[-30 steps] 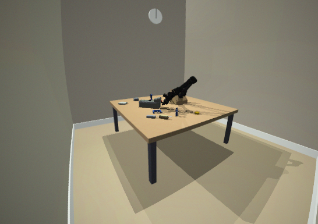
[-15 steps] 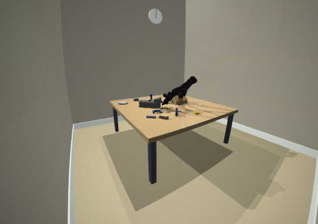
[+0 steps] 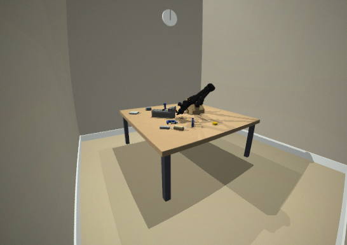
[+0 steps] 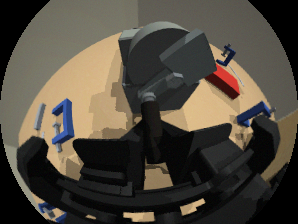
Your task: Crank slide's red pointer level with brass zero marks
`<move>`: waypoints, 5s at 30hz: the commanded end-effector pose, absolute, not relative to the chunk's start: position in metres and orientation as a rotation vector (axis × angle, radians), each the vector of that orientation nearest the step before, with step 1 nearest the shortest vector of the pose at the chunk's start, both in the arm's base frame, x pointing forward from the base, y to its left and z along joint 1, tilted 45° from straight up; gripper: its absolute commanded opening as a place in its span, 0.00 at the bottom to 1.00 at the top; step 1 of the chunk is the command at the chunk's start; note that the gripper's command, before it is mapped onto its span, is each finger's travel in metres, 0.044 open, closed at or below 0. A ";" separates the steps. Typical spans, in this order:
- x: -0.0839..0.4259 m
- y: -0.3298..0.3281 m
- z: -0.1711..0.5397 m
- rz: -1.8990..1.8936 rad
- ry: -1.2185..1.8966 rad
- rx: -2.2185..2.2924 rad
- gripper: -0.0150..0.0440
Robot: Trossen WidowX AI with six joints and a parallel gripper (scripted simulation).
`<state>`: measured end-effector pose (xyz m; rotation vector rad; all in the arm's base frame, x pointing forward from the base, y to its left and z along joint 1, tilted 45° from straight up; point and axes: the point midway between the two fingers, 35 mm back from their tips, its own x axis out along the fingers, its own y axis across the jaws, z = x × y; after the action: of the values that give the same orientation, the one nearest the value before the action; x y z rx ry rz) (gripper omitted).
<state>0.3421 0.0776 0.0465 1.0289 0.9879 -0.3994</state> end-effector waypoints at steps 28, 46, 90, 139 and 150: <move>0.348 0.074 0.060 -0.389 0.967 1.033 0.25; 0.348 0.066 0.069 -0.389 0.966 1.033 0.25; 0.329 0.033 0.075 -0.390 0.967 1.031 0.25; 0.331 0.035 0.075 -0.382 0.967 1.035 0.92; 0.331 0.008 0.101 -0.383 0.967 1.034 1.00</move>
<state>0.3280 0.0166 0.0866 1.0334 0.9823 -0.3968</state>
